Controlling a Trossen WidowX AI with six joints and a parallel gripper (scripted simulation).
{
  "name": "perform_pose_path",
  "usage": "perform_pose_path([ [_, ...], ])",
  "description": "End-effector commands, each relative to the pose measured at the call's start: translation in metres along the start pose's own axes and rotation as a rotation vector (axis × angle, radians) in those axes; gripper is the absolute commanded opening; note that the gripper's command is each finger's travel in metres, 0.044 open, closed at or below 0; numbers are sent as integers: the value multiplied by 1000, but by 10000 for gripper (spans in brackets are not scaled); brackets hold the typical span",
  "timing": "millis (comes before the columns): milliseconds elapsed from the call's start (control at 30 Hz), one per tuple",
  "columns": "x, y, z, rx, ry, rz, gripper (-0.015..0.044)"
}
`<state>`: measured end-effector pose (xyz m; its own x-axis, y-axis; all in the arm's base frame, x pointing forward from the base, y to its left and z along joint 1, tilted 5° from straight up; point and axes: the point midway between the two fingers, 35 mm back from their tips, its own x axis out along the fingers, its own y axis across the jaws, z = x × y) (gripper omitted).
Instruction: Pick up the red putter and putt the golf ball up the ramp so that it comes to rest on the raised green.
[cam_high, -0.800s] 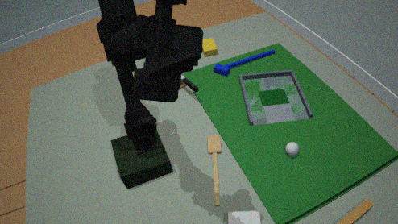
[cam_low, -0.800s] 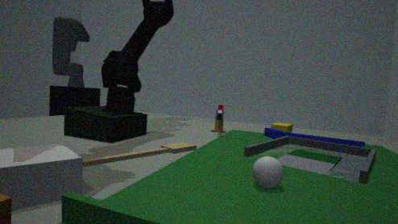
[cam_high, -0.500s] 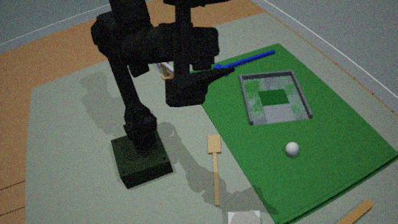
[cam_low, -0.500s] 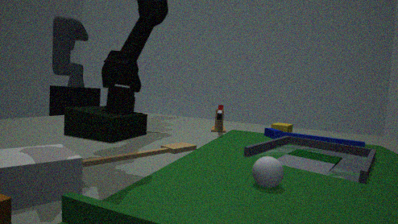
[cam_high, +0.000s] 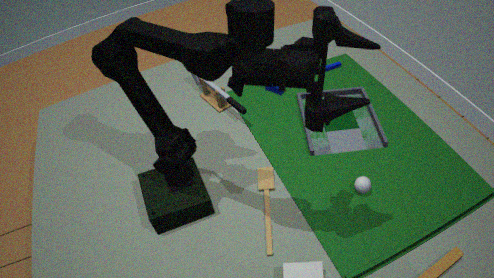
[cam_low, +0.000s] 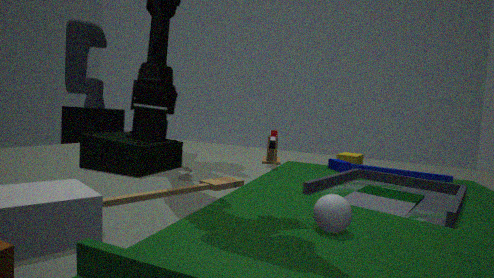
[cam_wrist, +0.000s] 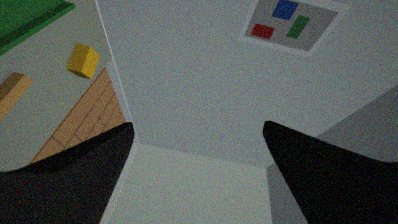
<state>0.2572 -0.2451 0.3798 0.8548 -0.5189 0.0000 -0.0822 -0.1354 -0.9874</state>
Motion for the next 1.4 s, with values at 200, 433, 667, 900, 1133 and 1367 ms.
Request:
perform_pose_path([
  [200,22,76,157,209,-395,382,440],
  [433,-12,121,252,243,-583,666,440],
  [667,-84,167,336,124,-773,982,440],
  [900,-180,209,382,-104,-895,1275,440],
  [1133,-232,227,387,-254,-924,1398,440],
  [1367,-235,231,387,-254,-924,1398,440],
])
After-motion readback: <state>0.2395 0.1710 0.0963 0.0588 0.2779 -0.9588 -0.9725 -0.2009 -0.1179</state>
